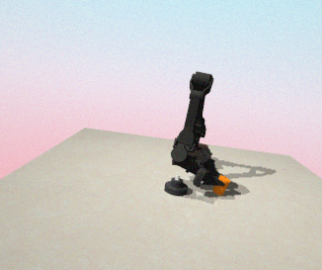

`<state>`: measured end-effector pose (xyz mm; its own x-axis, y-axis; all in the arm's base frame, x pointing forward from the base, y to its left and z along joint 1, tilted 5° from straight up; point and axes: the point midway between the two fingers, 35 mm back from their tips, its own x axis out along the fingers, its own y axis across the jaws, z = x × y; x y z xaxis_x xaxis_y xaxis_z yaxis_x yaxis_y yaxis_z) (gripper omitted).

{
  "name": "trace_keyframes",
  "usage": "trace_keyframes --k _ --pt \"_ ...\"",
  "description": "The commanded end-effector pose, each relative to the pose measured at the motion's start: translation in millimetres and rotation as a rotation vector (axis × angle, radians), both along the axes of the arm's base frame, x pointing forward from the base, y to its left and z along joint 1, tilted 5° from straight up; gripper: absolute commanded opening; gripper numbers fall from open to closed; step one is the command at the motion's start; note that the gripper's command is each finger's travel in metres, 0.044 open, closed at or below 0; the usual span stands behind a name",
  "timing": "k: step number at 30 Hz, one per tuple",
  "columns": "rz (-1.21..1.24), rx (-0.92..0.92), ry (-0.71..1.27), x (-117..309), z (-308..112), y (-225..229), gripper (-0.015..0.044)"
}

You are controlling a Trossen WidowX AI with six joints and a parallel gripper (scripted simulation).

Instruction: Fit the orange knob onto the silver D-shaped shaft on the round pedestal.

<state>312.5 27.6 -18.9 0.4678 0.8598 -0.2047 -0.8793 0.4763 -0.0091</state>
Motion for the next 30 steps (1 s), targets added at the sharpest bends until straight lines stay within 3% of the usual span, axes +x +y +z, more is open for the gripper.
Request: trace_keyframes --k 1,7,10,30 --pt "0.0 0.06 -0.02 -3.5 -2.9 -2.4 0.0179" --pt "-0.001 0.063 -0.022 -3.9 -3.4 -3.8 0.0179" --pt "-0.001 0.067 -0.027 -3.1 -3.1 -3.6 0.0258" --pt "-0.001 0.067 -0.027 -3.1 -3.1 -3.6 0.026"
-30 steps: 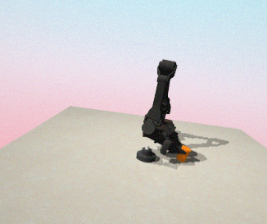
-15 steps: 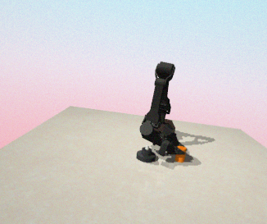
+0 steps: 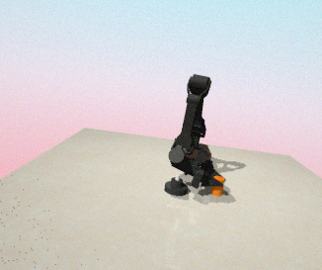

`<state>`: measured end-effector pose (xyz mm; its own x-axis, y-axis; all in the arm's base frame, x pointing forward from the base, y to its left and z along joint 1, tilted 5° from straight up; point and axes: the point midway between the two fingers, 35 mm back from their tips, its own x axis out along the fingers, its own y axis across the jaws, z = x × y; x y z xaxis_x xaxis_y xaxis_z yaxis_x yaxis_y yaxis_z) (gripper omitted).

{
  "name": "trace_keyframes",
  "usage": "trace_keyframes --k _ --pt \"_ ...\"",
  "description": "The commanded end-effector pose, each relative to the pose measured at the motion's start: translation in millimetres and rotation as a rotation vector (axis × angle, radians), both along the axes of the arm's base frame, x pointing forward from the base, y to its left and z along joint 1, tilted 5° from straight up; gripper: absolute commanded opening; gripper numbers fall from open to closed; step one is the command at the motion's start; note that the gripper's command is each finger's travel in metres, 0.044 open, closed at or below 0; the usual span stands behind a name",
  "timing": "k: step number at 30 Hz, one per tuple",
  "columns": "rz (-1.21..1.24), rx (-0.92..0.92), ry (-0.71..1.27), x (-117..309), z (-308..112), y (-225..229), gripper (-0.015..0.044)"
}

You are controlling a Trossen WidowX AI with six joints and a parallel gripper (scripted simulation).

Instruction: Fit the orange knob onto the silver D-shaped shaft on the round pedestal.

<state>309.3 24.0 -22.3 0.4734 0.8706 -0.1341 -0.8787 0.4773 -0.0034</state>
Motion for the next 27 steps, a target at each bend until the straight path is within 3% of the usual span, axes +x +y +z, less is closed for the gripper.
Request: trace_keyframes --k 1,4,11,18,27 --pt "0.0 0.002 0.002 0 0 0 0.026" --pt "0.0 0.002 0.002 0 0 0 0.026" --pt "0.0 0.002 0.002 0 0 0 0.044" --pt "-0.001 0.001 0.002 1 6 -1 0.044" --pt "0.0 -0.001 -0.001 -1 80 -6 0.044"
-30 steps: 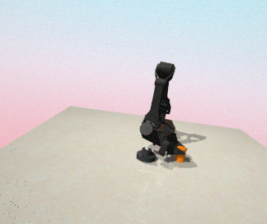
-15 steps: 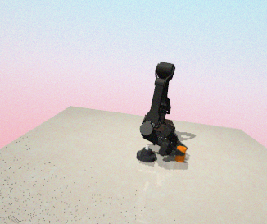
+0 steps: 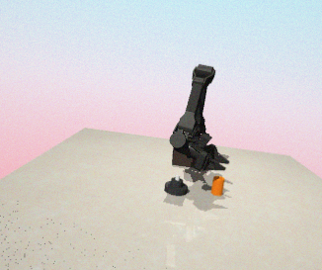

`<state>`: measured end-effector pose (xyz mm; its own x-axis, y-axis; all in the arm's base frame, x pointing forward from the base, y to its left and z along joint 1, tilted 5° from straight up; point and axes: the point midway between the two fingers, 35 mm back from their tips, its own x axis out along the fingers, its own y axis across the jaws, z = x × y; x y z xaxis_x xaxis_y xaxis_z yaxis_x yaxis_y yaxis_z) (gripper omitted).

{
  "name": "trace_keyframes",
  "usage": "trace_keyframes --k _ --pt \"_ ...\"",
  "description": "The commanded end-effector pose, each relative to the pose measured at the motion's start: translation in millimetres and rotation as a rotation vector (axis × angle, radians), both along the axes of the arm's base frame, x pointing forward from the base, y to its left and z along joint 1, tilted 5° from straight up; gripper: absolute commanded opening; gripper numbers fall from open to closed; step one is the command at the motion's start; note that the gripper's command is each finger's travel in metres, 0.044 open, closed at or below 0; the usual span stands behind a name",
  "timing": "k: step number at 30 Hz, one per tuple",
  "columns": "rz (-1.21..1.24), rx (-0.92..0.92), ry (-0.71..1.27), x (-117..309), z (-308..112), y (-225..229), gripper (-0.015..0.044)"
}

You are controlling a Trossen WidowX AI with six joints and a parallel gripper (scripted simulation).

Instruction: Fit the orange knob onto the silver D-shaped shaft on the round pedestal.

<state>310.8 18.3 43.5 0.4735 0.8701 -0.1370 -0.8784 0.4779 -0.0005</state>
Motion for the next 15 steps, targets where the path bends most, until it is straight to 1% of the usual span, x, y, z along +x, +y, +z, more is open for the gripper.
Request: trace_keyframes --k 1,3,5,7,10,13,15 --pt "0.001 0.0 -0.005 -2 14 0 0.044" --pt "0.0 -0.011 0.006 -1 13 0 0.044" --pt "0.0 -0.098 0.095 10 7 5 0.044" --pt "0.001 -0.243 0.224 22 -1 12 0.044" --pt "0.006 -0.483 0.394 29 -4 19 0.044" --pt "0.012 -0.748 0.528 24 5 20 0.044" --pt "0.013 -0.937 0.594 17 19 17 0.044"
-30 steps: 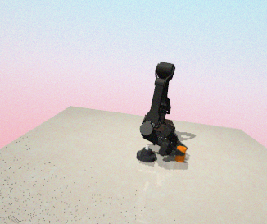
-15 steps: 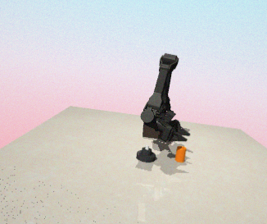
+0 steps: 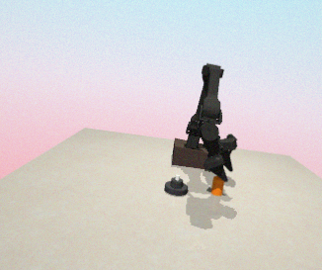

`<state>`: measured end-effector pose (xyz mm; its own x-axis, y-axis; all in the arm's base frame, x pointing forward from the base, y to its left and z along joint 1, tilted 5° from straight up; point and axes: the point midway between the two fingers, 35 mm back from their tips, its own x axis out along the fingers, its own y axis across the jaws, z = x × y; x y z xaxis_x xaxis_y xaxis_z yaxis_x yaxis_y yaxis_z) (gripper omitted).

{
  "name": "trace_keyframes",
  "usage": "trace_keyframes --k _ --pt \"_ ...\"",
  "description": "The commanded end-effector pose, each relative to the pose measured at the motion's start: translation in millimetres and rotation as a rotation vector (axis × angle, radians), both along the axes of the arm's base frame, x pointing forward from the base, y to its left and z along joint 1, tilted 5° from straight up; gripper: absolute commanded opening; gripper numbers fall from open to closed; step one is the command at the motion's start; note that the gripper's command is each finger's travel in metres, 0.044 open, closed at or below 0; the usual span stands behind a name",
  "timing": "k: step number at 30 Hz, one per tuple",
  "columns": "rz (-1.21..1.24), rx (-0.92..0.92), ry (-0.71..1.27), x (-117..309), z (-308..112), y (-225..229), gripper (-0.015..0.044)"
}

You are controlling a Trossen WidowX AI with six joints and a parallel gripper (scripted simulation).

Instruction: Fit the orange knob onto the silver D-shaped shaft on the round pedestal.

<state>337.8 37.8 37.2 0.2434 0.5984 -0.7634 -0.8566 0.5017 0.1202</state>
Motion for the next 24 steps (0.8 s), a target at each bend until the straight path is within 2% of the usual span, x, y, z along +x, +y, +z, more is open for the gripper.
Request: trace_keyframes --k 1,4,18,22,24 --pt "0.054 -0.44 0.167 -15 35 -5 0.044" --pt "0.076 -0.582 0.2 -22 51 -9 0.044" --pt "0.091 -0.584 0.194 -22 50 -9 0.044" --pt "0.091 -0.584 0.194 -21 19 -7 0.044" --pt "0.091 -0.584 0.194 -21 16 -7 0.044"
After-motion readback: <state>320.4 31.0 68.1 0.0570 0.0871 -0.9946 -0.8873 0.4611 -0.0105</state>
